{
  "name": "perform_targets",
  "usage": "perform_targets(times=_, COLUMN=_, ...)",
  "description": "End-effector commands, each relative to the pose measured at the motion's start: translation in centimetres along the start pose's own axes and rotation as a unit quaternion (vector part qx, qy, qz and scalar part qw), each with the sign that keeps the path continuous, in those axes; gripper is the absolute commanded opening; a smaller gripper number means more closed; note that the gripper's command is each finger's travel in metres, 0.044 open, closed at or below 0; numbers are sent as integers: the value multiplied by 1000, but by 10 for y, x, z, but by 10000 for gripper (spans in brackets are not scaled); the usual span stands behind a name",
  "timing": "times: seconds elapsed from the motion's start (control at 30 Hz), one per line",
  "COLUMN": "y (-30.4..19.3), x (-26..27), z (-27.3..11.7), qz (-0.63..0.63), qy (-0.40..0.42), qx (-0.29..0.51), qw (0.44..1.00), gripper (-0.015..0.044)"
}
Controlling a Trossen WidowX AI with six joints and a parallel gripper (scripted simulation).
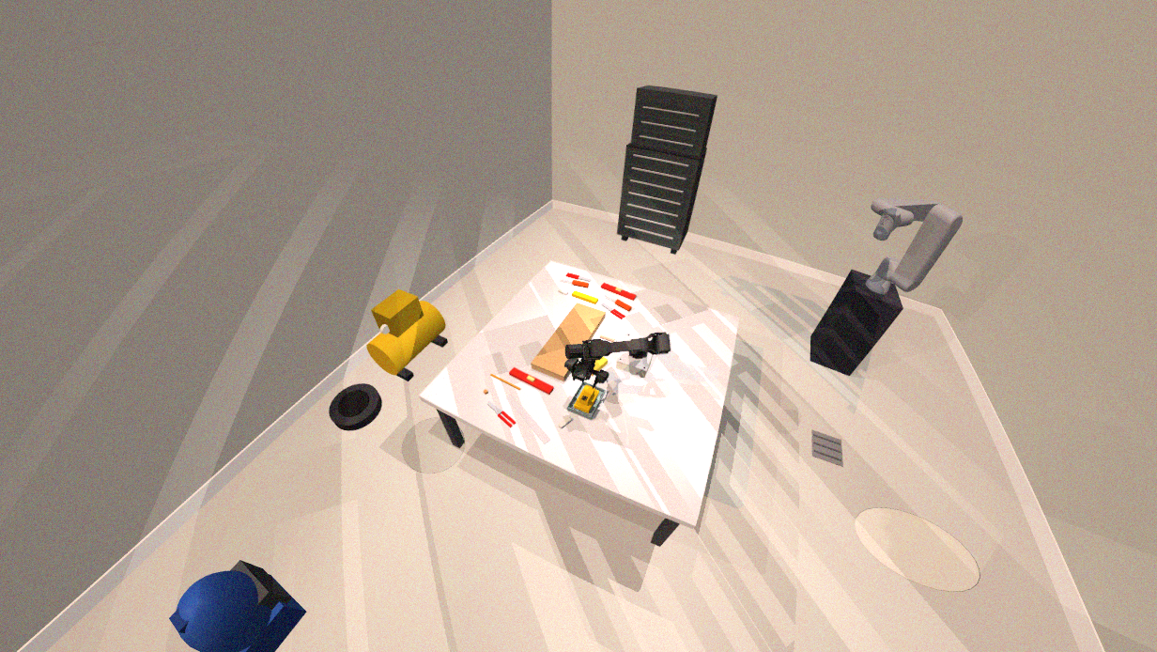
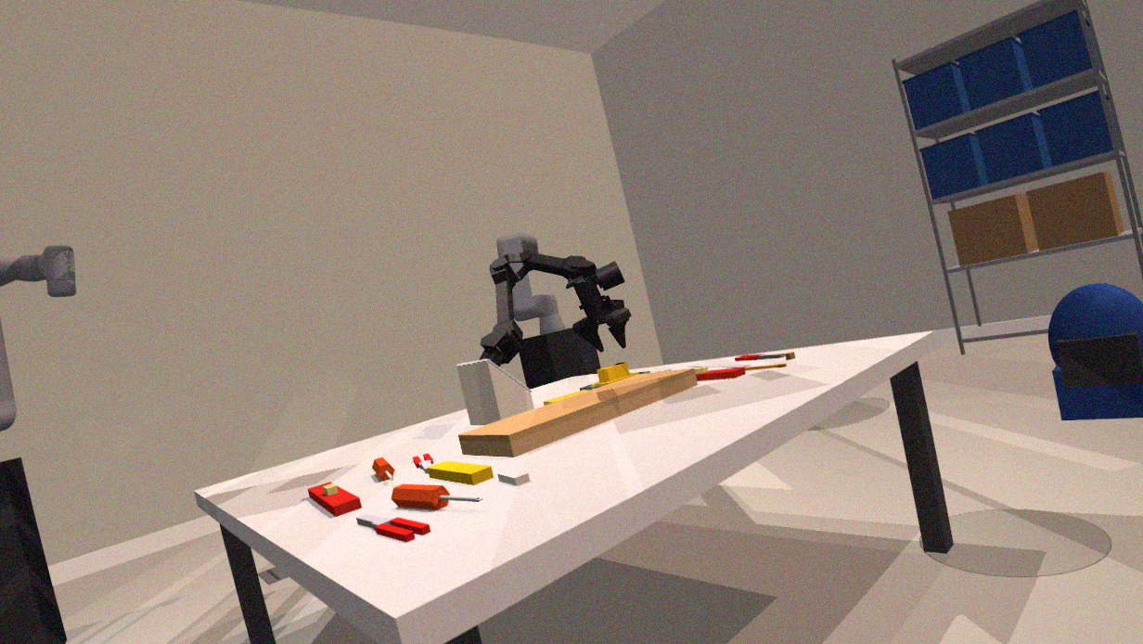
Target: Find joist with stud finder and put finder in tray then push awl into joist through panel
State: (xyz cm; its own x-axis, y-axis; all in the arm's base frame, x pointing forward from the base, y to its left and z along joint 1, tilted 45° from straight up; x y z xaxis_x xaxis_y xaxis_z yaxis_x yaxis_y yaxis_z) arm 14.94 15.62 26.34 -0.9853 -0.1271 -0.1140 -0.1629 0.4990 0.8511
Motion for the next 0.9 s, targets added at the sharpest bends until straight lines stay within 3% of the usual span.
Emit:
perform_targets(times=0.0, y=-39, x=-37, z=5, qz=91, qy=-22, qx=48, qw=994, gripper=440)
perform_targets(times=0.23, y=-132, x=-88, z=-5, qz=270, qy=-65, qx=115, qw=954, gripper=440)
perform_targets(times=0.47, y=-206, x=-101, z=-20, qz=392, qy=-82, qx=145, qw=905, gripper=440)
perform_targets(times=0.87, y=-380, x=-44, z=-46, qz=647, qy=-51, qx=139, qw=748, gripper=440)
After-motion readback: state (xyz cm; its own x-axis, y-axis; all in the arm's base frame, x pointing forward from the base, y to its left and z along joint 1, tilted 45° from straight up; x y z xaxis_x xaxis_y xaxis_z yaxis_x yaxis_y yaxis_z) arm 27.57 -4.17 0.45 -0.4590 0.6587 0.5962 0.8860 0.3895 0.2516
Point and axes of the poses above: the point midway between the two fingers, 35 mm back from their tips, its own z axis out along the fingers, its own x axis across the jaws, y = z × x, the point moved 7 cm from there along -z, back along the fingers, and after that the axes turned 9 degrees about -z, right-handed, at the moved point
